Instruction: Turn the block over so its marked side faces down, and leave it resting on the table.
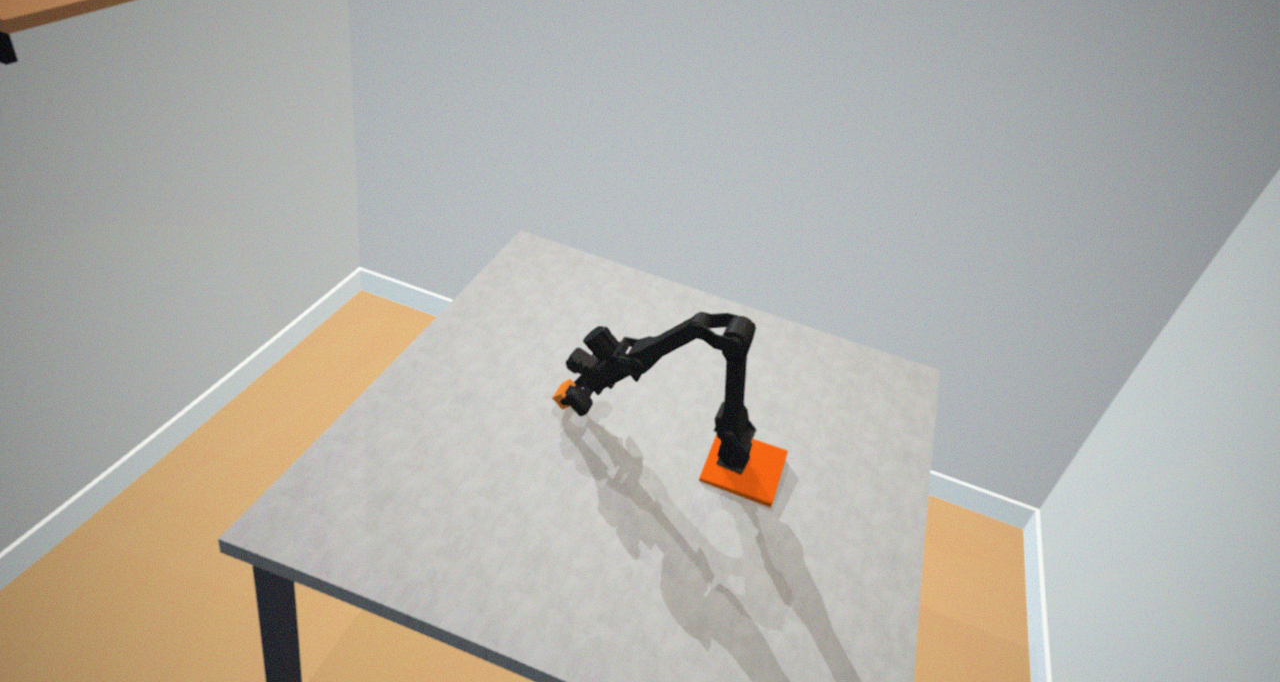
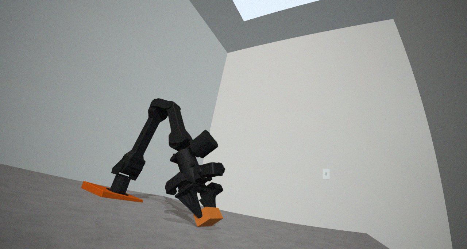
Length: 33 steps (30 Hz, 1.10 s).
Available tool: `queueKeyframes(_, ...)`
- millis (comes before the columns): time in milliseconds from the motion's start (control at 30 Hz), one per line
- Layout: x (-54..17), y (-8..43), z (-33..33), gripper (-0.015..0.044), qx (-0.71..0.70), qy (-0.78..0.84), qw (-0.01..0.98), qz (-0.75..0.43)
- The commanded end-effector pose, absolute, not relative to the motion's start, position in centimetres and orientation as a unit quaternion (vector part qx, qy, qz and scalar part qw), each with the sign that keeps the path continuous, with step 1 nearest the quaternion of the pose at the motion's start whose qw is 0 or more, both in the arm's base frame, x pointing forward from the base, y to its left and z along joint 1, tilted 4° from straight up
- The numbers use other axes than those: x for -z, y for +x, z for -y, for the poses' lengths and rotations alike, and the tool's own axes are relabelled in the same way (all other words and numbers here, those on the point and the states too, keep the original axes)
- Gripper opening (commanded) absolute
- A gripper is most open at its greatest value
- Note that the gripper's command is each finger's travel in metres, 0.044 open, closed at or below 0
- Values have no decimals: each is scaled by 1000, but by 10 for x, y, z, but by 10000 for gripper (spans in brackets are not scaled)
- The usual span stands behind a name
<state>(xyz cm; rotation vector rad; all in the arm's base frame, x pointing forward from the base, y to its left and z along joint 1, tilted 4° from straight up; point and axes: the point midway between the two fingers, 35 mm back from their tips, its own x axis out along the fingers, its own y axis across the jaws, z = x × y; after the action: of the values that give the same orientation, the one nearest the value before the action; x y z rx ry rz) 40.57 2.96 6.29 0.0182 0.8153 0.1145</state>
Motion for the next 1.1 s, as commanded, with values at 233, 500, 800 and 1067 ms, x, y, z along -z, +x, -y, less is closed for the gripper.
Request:
queueKeyframes(233, -50, 411, -30, 0, -52, 17, 945, -323)
queueKeyframes(500, -46, 407, -31, 0, -52, 20, 963, -264)
queueKeyframes(800, -48, 395, -31, 0, -52, 24, 979, -197)
queueKeyframes(1067, -52, 392, -30, 0, -51, 25, 983, -173)
